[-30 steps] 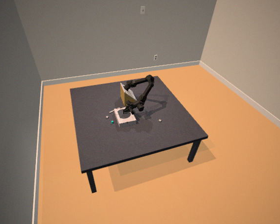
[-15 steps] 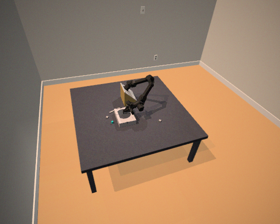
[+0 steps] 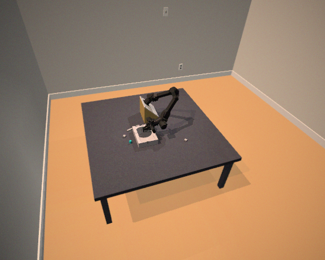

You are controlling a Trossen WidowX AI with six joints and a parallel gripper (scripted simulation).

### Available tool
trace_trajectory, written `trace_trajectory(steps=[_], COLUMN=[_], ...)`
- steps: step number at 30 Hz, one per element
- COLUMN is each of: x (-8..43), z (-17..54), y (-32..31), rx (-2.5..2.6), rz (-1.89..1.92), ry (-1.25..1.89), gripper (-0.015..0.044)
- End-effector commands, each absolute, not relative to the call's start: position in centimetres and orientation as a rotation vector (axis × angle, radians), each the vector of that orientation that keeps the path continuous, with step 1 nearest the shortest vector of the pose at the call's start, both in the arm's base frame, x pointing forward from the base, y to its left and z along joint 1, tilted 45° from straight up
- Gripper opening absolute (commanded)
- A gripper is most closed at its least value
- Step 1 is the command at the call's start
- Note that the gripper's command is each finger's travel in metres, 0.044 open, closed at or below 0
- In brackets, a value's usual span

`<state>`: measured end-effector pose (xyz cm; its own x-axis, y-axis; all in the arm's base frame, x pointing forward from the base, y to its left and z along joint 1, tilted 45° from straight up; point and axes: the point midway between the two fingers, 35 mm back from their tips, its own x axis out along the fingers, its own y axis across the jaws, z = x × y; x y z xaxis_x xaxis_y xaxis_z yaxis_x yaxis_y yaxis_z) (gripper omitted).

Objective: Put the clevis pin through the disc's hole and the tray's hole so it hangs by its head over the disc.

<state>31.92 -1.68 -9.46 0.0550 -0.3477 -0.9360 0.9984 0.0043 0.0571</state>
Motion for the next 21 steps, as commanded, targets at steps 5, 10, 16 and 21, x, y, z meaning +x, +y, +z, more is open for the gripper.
trace_trajectory(steps=[5,10,16,21], x=[31.85,31.83,31.81,31.78], z=[-9.50,-9.47,-9.49,-9.59], y=[-1.60,-1.64,-1.62,-1.50], rx=[0.976,0.976,0.978,0.987], rz=[-1.319,-1.319,-1.320,-1.322], ry=[0.904,0.904,0.901,0.892], gripper=[0.0000,0.0000,0.0000,0.0000])
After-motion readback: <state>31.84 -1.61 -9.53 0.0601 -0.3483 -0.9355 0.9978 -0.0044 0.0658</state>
